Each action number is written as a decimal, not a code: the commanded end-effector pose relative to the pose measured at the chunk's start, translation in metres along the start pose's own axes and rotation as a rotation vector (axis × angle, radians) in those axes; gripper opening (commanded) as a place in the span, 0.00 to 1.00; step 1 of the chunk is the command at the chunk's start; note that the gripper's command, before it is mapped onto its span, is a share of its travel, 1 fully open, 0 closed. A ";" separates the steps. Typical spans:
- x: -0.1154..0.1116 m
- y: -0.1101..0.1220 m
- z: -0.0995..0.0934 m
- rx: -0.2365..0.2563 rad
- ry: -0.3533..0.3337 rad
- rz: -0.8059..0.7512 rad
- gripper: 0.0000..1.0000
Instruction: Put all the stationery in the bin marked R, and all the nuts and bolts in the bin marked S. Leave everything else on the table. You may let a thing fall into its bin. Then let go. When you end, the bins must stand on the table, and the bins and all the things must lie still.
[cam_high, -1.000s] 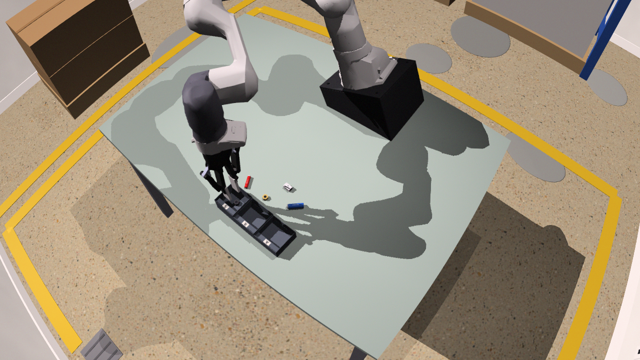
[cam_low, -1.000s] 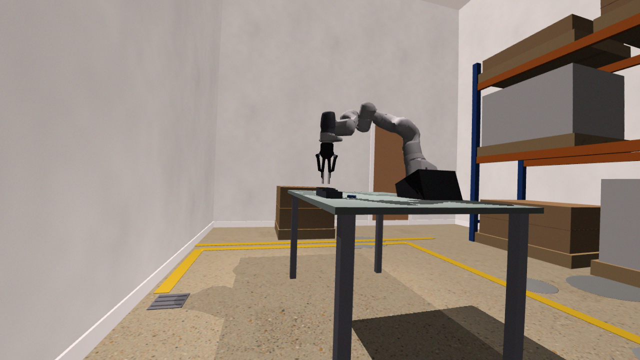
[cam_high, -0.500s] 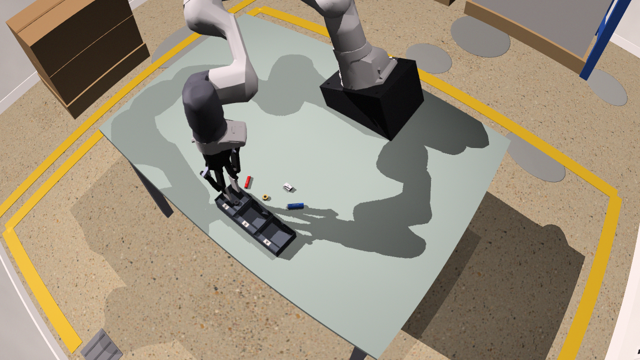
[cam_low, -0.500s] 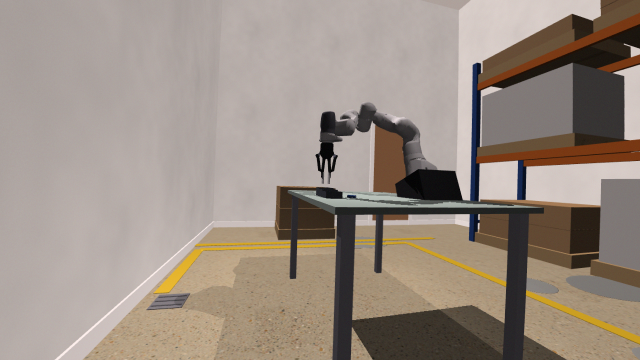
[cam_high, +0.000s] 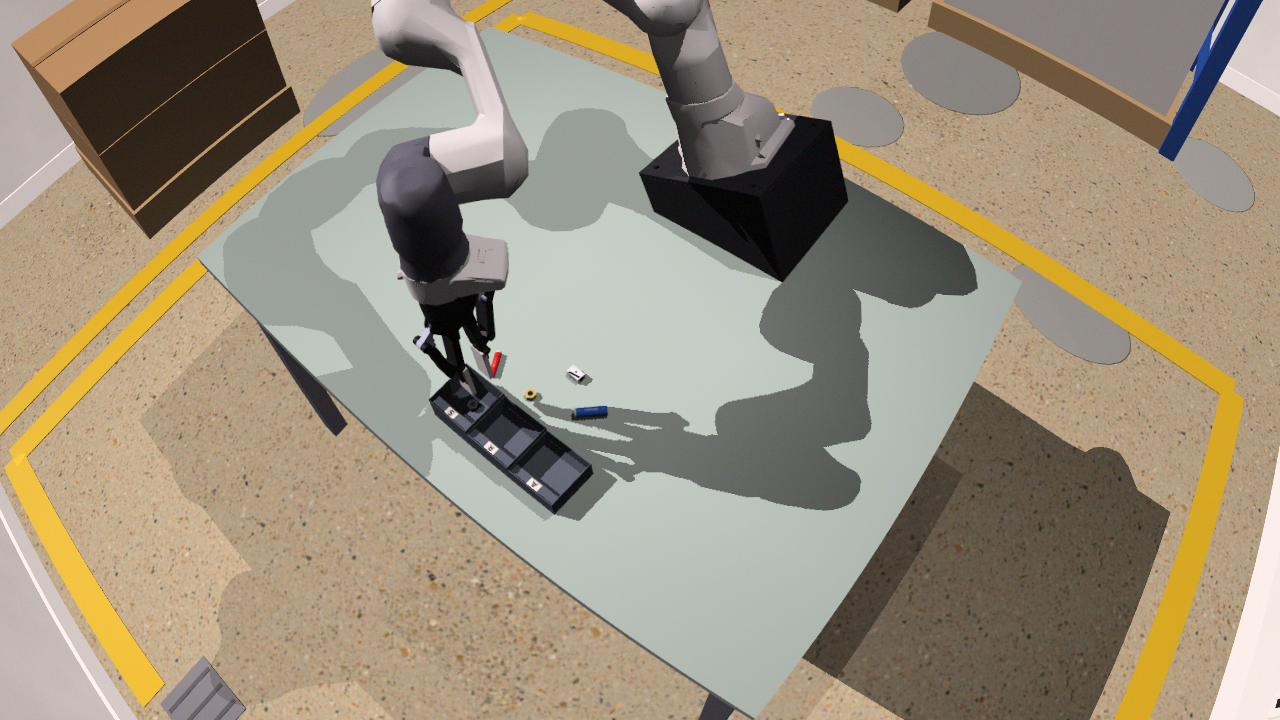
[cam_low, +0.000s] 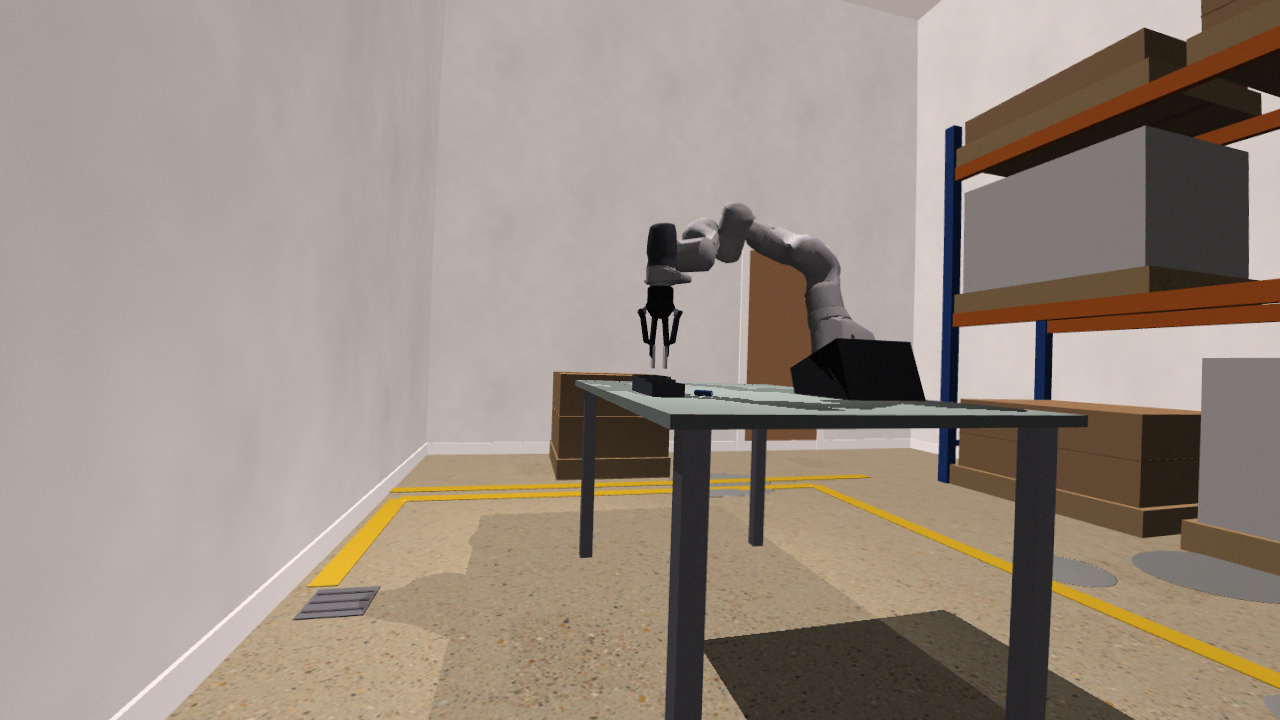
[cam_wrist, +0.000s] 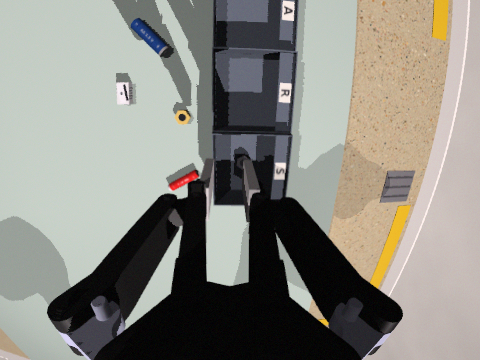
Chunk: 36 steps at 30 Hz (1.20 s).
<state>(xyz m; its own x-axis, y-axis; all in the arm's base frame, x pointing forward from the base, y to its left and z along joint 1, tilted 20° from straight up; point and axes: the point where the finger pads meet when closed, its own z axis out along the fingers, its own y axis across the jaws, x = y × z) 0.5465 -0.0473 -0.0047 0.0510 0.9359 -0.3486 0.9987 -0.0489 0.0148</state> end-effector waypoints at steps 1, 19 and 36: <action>0.016 -0.018 -0.002 -0.007 0.004 0.157 0.19; 0.042 -0.057 -0.003 0.019 0.003 0.336 0.19; 0.044 -0.057 -0.003 0.027 0.004 0.591 0.19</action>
<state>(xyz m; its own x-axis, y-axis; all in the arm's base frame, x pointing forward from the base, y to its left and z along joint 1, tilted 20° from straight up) 0.4926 -0.0059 -0.0173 0.4790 0.8206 -0.3116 0.8772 -0.4606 0.1354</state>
